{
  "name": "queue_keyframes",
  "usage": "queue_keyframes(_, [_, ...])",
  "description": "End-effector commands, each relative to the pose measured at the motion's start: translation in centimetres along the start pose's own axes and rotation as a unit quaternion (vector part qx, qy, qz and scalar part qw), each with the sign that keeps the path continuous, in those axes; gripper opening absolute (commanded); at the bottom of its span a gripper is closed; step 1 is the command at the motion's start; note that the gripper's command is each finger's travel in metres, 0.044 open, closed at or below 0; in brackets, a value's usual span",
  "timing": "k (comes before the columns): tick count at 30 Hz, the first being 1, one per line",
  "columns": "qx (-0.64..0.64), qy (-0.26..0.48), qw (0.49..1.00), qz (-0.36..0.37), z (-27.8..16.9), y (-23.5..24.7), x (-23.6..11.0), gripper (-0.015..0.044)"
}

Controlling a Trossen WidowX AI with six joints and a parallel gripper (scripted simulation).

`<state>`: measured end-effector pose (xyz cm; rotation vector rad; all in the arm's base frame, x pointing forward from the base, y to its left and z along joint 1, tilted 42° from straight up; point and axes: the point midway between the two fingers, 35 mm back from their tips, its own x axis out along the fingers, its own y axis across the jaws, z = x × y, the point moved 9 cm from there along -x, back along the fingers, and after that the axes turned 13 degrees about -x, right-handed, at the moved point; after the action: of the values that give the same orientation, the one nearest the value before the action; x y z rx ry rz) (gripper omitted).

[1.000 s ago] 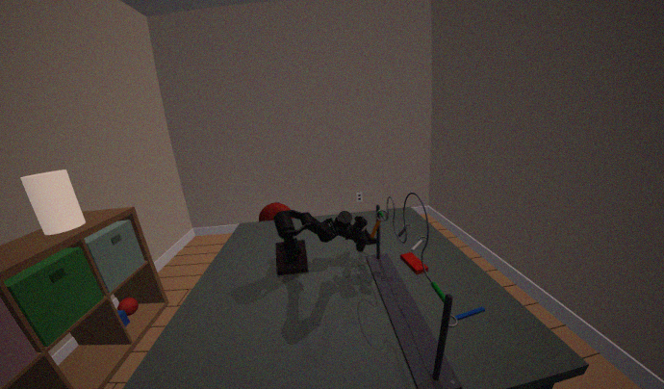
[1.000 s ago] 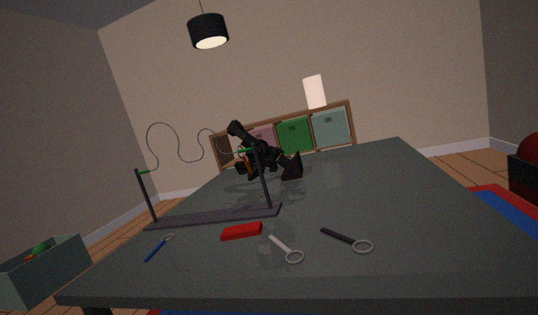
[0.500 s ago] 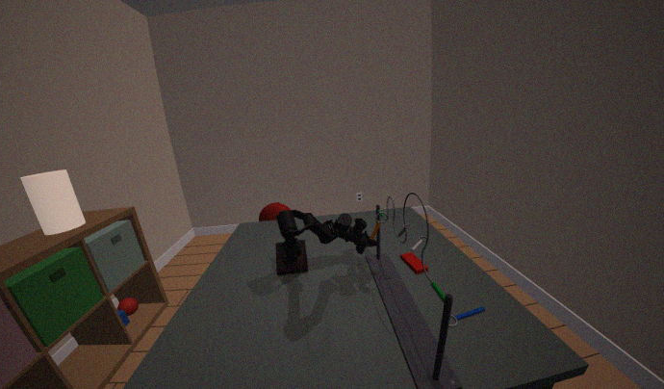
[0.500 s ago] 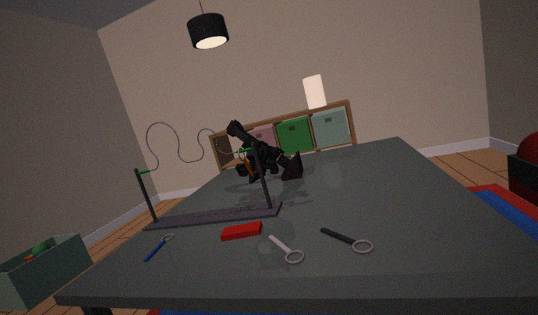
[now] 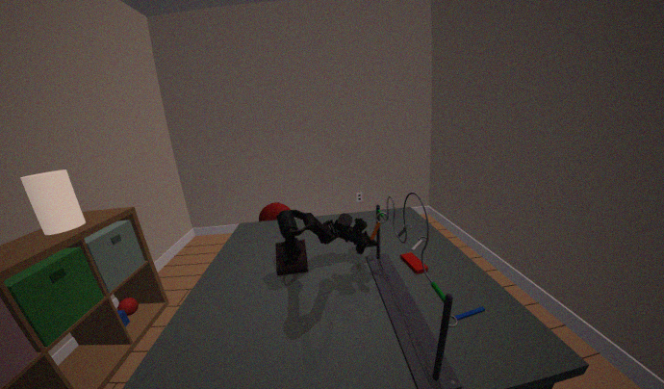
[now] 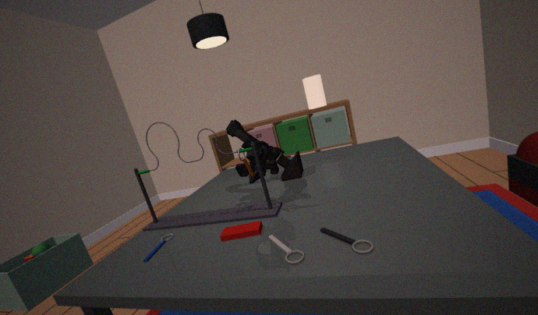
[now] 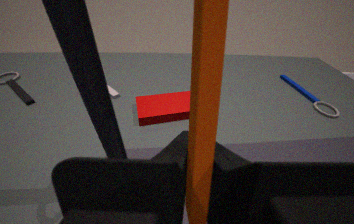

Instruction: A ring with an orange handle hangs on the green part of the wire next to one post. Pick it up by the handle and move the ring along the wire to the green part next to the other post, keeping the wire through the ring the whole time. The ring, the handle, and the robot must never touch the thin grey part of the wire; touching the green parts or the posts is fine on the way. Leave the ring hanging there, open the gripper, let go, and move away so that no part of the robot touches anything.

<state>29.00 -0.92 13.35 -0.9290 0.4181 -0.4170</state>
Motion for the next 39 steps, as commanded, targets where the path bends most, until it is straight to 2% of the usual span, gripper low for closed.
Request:
queue_keyframes(1, [-0.002, 0.000, 1.000, 0.002, -0.1, 0.1, 0.0, -0.0150])
queue_keyframes(3, [-0.002, 0.000, 1.000, 0.002, -0.1, 0.1, 0.0, -0.0150])
queue_keyframes(15, [0.000, 0.000, 1.000, 0.000, 0.0, 0.0, -0.2, 0.0160])
queue_keyframes(30, [-0.002, 0.001, 1.000, 0.004, 0.0, 0.1, -4.7, 0.0160])
queue_keyframes(39, [-0.002, 0.001, 1.000, 0.004, 0.0, 0.1, -4.9, 0.0160])
